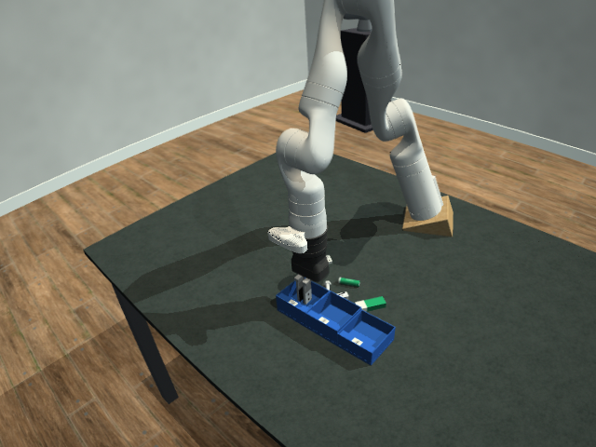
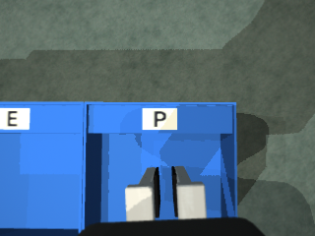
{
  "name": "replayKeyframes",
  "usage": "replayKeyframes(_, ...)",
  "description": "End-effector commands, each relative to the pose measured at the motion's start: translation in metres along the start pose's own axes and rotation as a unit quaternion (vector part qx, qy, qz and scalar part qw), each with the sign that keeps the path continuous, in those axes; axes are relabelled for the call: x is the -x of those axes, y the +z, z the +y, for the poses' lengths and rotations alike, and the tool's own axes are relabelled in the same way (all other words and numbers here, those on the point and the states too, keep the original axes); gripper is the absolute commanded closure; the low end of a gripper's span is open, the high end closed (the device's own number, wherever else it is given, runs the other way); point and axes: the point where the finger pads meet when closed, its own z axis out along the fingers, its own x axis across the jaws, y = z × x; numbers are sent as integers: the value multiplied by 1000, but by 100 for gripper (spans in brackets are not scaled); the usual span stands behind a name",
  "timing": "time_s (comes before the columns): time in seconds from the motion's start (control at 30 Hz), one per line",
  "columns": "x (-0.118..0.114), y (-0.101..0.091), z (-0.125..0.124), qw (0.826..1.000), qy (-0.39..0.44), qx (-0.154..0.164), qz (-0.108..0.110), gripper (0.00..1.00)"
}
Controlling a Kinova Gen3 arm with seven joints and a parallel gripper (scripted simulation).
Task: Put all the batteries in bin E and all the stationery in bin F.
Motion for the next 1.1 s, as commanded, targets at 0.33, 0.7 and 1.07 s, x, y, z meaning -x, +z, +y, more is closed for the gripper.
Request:
replayKeyframes(0.33, -1, 1, 0, 1000, 1, 0, 0, 69)
replayKeyframes(0.7, -2, -3, 2, 1000, 3, 2, 0, 69)
replayKeyframes(1.07, -2, -16, 0, 1000, 3, 0, 1, 69)
